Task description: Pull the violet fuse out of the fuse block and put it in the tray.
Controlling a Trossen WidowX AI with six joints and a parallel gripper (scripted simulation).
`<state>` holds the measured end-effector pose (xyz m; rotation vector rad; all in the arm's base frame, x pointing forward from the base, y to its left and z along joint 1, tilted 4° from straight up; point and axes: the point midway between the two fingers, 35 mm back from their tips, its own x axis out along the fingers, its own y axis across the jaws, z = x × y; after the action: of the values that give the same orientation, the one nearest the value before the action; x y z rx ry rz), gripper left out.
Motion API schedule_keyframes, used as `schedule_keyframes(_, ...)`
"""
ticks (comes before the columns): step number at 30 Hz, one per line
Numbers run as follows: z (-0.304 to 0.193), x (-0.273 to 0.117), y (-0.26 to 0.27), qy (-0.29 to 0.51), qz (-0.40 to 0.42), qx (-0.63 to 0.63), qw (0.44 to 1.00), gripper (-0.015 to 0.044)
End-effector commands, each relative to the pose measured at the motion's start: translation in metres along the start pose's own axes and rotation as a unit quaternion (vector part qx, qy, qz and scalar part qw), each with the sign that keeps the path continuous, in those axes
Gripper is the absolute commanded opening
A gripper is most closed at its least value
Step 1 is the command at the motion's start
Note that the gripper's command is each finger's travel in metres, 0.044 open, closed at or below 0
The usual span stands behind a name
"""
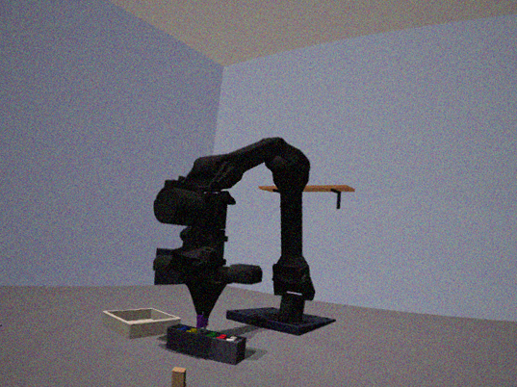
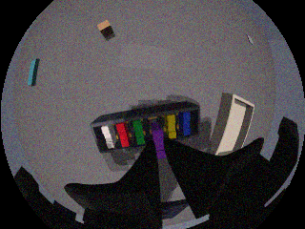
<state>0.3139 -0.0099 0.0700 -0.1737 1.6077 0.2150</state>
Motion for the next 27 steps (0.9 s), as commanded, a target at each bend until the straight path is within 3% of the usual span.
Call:
schedule_keyframes(1, 0.001, -0.004, -0.001, -0.002, -0.003, -0.001, 1.0, 0.0)
schedule_keyframes(27, 0.0, -0.028, -0.01, -0.002, -0.004, -0.002, 1.0, 0.0)
